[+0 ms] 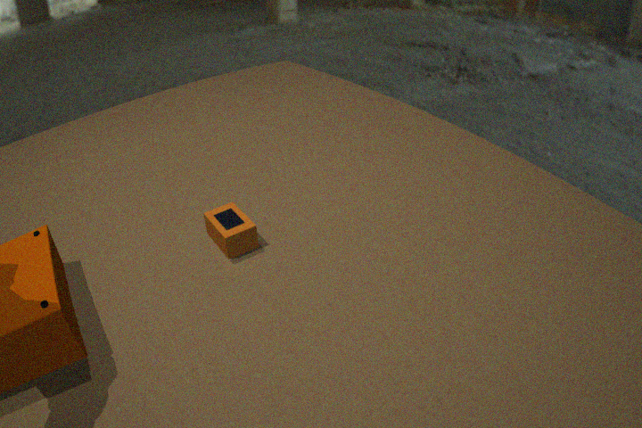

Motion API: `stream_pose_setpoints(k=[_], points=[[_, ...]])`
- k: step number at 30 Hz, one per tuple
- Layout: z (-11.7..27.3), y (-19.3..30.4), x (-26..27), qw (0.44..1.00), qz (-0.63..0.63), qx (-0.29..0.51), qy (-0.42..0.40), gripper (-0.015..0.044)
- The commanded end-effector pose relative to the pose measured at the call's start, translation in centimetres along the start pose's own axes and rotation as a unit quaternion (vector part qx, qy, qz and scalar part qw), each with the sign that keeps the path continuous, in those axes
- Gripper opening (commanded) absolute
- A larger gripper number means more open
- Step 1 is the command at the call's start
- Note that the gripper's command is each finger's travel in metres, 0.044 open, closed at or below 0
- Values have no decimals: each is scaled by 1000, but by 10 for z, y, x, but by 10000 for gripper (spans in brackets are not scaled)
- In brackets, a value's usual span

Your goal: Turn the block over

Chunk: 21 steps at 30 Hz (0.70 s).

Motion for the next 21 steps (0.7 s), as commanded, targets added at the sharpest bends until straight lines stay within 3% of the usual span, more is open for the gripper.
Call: stream_pose_setpoints(k=[1, 11, 21], points=[[-2, 1, -1, 1000, 1, -1, 2, 426], [-110, 40, -74, 974, 178, -6, 144, 440], [-188, 84, -194, 870, 393, 42, 294, 440]])
Point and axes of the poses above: the point midway between the two fingers, 35 mm back from their tips, its own z axis back along the fingers, its own x axis across the jaws, y = z × x, the point moved 8 cm from there along z, back along the fingers, and after that the axes turned 6 degrees about z, right-handed, at the moved point
